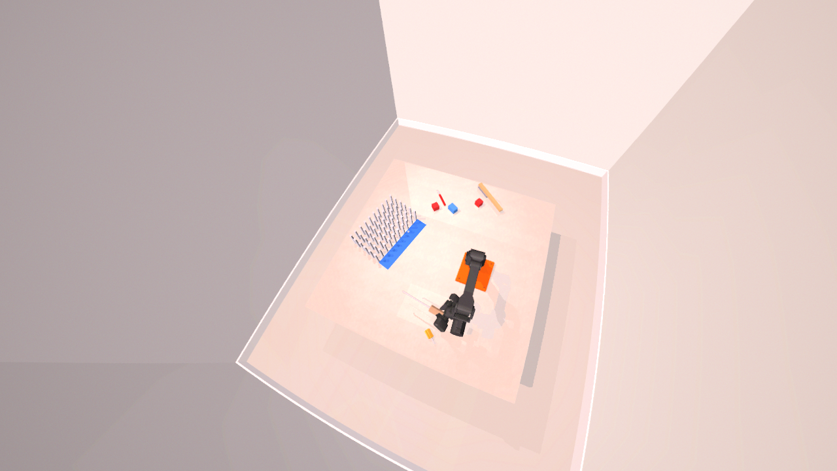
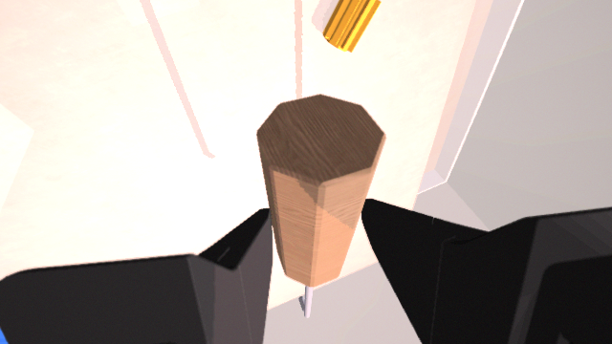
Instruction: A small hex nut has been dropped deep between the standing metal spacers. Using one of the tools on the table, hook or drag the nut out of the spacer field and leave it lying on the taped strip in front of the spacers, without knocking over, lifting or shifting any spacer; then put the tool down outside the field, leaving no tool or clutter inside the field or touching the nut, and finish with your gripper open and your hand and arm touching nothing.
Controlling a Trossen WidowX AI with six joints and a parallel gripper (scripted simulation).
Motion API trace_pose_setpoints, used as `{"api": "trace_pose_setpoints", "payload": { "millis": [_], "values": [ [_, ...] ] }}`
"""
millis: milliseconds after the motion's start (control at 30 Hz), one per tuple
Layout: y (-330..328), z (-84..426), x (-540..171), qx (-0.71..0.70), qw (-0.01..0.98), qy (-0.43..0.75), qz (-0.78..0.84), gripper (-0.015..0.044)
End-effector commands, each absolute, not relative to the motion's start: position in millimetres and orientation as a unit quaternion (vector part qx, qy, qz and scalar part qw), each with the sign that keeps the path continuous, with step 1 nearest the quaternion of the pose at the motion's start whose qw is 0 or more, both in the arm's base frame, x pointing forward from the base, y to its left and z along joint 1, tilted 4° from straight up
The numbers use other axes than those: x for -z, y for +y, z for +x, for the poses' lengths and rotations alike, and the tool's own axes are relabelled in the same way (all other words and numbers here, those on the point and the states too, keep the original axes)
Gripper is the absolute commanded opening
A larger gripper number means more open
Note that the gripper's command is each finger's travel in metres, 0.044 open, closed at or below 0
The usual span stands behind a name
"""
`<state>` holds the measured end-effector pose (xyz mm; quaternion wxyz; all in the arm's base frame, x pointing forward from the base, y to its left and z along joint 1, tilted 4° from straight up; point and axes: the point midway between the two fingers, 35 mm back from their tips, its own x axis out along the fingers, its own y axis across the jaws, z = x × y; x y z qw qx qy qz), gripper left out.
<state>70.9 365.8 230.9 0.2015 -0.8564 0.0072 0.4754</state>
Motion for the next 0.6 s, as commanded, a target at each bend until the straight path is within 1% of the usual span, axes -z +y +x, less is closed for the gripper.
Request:
{"api": "trace_pose_setpoints", "payload": {
  "millis": [0, 133, 567],
  "values": [
    [377, 52, -231, -0.466, 0.206, -0.004, -0.861, 0.0000],
    [385, 33, -231, -0.460, 0.211, -0.016, -0.862, 0.0000],
    [388, 31, -223, -0.460, 0.211, -0.017, -0.862, 0.0000]
  ]
}}
